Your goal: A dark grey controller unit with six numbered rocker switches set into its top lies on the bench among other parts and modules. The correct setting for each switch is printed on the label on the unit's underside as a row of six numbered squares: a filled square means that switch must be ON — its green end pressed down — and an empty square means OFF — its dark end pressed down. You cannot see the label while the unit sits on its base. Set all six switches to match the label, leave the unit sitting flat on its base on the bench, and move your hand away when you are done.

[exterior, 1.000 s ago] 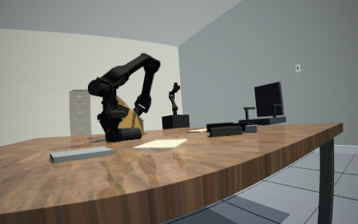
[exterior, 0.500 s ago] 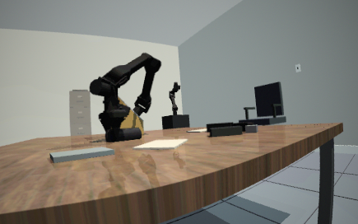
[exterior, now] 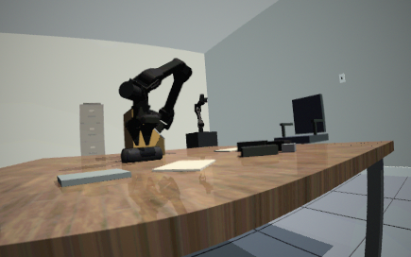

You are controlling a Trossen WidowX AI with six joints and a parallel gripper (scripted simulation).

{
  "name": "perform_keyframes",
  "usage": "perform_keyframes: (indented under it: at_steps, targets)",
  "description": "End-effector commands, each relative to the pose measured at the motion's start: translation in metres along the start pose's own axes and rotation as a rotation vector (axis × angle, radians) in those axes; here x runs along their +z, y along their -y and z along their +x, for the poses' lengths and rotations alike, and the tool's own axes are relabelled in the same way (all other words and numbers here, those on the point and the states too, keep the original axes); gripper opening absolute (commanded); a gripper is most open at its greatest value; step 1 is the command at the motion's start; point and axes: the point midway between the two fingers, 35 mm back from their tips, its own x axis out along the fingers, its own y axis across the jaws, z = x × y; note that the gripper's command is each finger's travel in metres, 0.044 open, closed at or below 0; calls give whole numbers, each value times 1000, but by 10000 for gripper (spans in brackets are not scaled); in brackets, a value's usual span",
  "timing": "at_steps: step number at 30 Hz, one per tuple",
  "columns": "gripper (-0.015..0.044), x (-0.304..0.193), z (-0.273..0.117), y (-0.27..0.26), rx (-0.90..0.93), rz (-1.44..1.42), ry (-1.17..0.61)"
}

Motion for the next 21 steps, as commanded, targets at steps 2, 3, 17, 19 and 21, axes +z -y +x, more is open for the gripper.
perform_keyframes:
  at_steps: [2, 3, 17, 19, 21]
  targets:
    - [440, 2, -1, -1, -2, 7, 2]
    - [440, 2, -1, -1, -2, 7, 2]
    - [256, -3, -9, -8, -83, 364, 53]
    - [204, -5, -12, -12, -116, 522, 83]
    - [151, -7, -16, -15, -146, 680, 118]
